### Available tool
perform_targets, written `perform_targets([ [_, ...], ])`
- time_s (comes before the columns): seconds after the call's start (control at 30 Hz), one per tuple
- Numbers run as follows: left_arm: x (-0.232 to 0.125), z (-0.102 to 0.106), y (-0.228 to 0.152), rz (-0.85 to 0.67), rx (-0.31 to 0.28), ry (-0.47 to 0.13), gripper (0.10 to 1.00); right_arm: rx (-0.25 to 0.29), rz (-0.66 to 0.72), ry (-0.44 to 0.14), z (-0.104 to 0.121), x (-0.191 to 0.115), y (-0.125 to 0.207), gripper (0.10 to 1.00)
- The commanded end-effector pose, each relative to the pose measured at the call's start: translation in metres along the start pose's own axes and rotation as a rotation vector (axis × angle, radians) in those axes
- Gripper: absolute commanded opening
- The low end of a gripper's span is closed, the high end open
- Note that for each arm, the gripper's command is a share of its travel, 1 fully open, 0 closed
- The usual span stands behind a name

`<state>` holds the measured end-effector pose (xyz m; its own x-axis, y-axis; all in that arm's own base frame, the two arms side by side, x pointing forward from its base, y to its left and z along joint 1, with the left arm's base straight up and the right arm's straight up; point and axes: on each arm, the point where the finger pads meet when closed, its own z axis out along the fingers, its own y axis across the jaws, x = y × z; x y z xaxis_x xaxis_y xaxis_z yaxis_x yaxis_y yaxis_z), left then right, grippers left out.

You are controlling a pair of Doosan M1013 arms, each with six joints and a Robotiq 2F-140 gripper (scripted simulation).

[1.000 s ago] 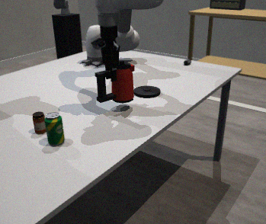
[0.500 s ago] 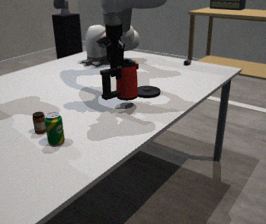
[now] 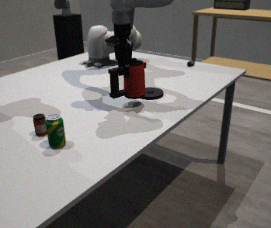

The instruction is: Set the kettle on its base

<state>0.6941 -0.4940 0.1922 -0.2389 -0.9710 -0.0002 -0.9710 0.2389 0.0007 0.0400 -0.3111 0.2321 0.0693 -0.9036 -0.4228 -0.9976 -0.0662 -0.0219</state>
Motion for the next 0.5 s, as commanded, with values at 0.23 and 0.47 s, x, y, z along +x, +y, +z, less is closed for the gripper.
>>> perform_targets([
  [0.23,-0.031,-0.001,0.011,0.0,0.002,0.0,0.099,0.001,0.0,0.001,-0.001,0.0,0.0,1.0],
  [0.47,-0.056,-0.001,0.02,0.0,0.002,0.0,0.099,0.001,0.0,0.001,-0.001,0.0,0.0,1.0],
])
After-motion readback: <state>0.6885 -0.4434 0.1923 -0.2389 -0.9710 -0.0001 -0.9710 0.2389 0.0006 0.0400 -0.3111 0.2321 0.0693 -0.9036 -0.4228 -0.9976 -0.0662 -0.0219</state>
